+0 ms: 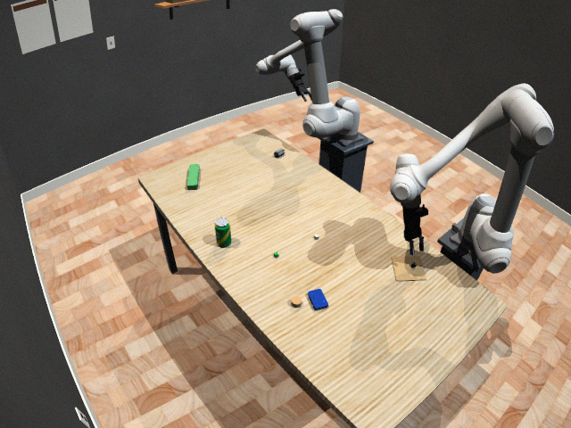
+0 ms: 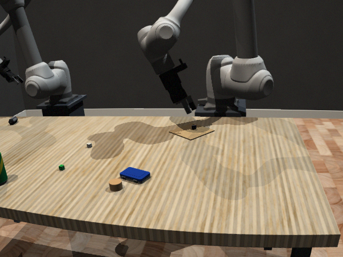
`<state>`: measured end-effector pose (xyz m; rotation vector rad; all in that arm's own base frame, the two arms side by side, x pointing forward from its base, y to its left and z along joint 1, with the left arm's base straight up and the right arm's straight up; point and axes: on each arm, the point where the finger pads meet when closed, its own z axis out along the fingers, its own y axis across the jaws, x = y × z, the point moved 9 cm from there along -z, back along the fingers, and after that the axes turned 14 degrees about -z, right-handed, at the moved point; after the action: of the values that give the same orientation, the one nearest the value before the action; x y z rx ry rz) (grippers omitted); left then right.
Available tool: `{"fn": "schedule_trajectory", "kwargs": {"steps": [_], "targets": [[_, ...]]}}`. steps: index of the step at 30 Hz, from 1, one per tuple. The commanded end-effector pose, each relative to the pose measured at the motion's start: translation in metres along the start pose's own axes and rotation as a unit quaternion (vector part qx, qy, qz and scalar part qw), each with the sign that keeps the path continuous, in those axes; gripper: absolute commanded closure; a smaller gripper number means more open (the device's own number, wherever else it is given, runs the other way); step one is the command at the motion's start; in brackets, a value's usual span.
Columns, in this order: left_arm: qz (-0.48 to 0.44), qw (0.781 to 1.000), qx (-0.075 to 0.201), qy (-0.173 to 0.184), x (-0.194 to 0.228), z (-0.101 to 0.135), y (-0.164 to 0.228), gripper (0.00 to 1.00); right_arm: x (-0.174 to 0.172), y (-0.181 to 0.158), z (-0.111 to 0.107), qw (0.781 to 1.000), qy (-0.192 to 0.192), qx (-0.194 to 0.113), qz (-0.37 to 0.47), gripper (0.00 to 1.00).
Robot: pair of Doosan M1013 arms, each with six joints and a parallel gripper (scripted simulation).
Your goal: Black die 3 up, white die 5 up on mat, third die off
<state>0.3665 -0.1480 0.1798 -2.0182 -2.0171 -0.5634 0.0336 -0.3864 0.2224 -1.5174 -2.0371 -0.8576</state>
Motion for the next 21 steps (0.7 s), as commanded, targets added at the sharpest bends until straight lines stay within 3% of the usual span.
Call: {"fn": "schedule_trajectory", "kwargs": {"steps": [1, 4, 12, 21], "targets": [[-0.001, 0.998, 0.017, -0.058, 0.013, 0.001, 0.002, 0.07, 0.000, -0.002, 0.000, 1.000, -0.003, 0.002, -0.001, 0.00], [-0.002, 0.996, 0.023, -0.090, 0.020, 0.002, 0.004, 0.07, 0.000, -0.002, 0.000, 1.000, -0.003, 0.002, -0.001, 0.00], [-0.001, 0.995, 0.026, -0.101, 0.024, 0.002, 0.005, 0.07, 0.000, -0.002, 0.000, 1.000, -0.003, 0.002, -0.001, 0.00], [-0.001, 0.975, 0.054, -0.215, 0.046, 0.010, 0.010, 0.07, 0.000, -0.002, 0.000, 1.000, -0.003, 0.002, -0.001, 0.00]]}}
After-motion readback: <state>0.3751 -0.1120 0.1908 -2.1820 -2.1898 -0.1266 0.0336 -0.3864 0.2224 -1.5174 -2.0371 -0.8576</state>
